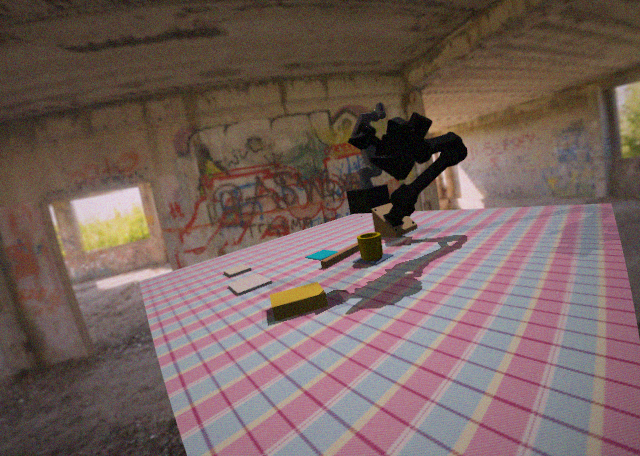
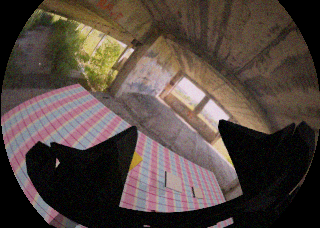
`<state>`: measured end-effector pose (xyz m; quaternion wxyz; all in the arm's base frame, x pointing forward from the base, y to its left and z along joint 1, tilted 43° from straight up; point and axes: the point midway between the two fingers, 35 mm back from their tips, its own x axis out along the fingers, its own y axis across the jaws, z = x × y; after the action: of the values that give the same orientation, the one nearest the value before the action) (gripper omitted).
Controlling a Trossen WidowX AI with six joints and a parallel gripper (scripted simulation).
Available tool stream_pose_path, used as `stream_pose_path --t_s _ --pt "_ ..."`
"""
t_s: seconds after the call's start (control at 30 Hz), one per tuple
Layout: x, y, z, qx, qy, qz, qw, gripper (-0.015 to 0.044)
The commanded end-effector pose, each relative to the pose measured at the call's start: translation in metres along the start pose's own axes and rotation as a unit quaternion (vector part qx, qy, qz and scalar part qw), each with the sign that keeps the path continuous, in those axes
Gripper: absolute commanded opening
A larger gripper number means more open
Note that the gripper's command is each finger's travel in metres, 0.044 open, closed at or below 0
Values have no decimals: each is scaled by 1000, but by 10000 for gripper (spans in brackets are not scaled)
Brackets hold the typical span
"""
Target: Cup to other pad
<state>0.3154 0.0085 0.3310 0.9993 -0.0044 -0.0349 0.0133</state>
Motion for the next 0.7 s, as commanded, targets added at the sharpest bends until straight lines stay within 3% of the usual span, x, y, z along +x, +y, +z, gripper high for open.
stream_pose_path --t_s 0.0,0.13,0.27,0.43,0.57,0.67 --pt "2 0 -4 3 10 2 1000 374" --pt "18 2 -82 82 209 31 974 269" --pt "0 5 -160 214 428 29 878 166" --pt "-49 16 -206 390 626 -21 675 166" --pt "-81 28 -206 511 715 -84 470 166" --pt "-86 29 -203 529 724 -96 433 166"
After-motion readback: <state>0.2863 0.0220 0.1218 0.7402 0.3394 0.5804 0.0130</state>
